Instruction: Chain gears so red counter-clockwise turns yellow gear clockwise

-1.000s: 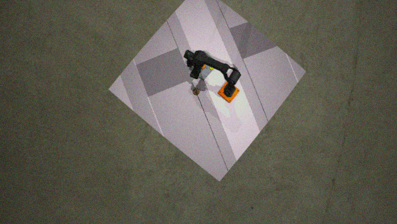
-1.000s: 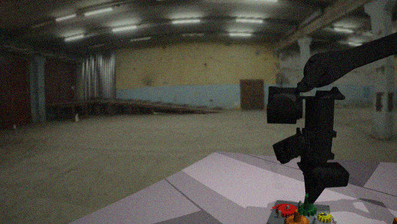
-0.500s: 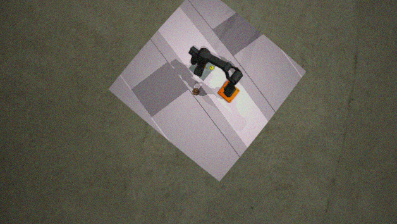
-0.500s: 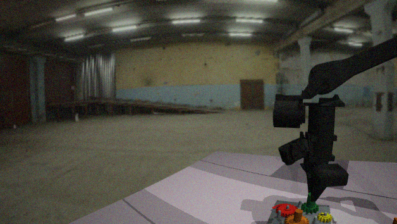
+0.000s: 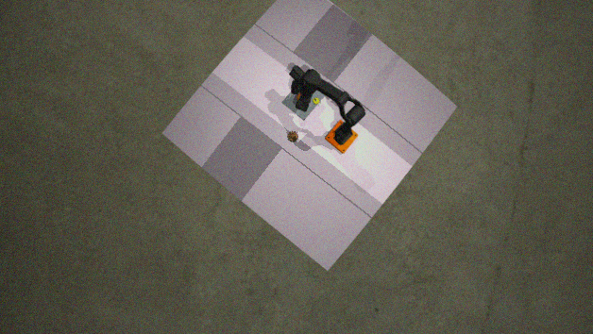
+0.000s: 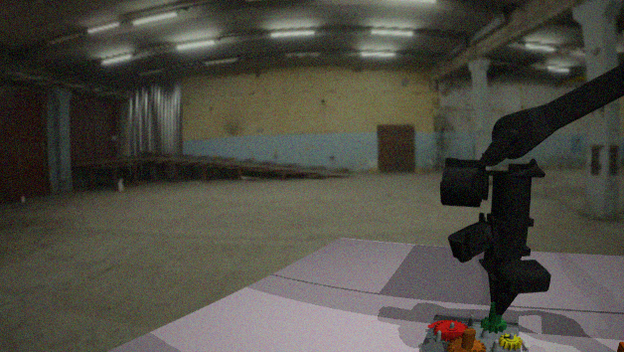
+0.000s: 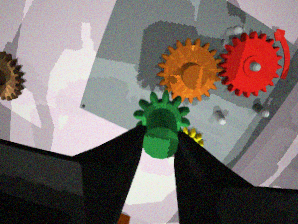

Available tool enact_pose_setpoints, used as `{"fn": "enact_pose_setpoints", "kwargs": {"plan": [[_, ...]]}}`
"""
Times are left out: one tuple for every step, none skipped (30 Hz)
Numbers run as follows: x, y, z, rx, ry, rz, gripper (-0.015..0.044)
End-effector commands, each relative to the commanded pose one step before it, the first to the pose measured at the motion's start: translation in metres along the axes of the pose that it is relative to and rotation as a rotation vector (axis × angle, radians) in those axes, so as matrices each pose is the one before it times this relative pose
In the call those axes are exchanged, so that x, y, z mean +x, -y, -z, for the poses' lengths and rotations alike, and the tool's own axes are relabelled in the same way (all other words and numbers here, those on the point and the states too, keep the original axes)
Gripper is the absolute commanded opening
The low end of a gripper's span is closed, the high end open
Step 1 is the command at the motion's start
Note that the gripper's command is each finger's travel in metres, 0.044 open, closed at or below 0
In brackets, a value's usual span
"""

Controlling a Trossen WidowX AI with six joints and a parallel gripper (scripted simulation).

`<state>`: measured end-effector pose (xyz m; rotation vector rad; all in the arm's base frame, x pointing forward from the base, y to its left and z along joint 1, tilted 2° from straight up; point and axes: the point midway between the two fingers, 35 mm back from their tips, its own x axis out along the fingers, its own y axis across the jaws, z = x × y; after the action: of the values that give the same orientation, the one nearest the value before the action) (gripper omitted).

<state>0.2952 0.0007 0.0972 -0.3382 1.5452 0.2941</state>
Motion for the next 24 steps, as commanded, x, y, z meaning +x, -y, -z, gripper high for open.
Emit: {"fn": "enact_pose_setpoints", "kwargs": {"plan": [[0.00327,0.00681,0.00672,-0.0054,0.00059,0.00557,0.0],[0.00096,0.00166,0.00156,-0.0002,-0.0003,0.00018,0.0],[0.00096,0.00164,0.00158,-0.0002,-0.0003,0.00018,0.0],[0.00097,0.00162,0.00159,-0.0002,-0.0003,0.00018,0.0],[0.00097,0.00161,0.00161,-0.0002,-0.00031,0.00017,0.0],[0.00097,0.00159,0.00162,-0.0002,-0.00031,0.00017,0.0],[0.00097,0.00157,0.00163,-0.0002,-0.00031,0.00017,0.0],[0.00079,0.00127,0.00135,-0.0002,-0.00026,0.00014,0.0],[0.00048,0.00076,0.00081,-0.0001,-0.00016,0.00008,0.0],[0.00016,0.00025,0.00027,0.0,-0.00005,0.00003,0.0],[-0.00016,0.00003,0.00008,0.0,-0.00001,0.0,0.0],[-0.00035,0.00006,0.00017,0.0,-0.00002,0.00001,0.0],[-0.00052,0.00009,0.00026,0.0,-0.00002,0.00001,0.0],[-0.00018,0.00003,0.00009,0.0,-0.00001,0.0,0.0],[-0.00006,0.00001,0.00003,0.0,0.0,0.0,0.0],[0.0,0.0,0.0,0.0,0.0,0.0,0.0],[0.0,0.0,0.0,0.0,0.0,0.0,0.0],[0.0,0.0,0.0,0.0,0.0,0.0,0.0],[0.0,0.0,0.0,0.0,0.0,0.0,0.0],[0.0,0.0,0.0,0.0,0.0,0.0,0.0],[0.0,0.0,0.0,0.0,0.0,0.0,0.0],[0.0,0.0,0.0,0.0,0.0,0.0,0.0],[0.0,0.0,0.0,0.0,0.0,0.0,0.0],[0.0,0.0,0.0,0.0,0.0,0.0,0.0]]}}
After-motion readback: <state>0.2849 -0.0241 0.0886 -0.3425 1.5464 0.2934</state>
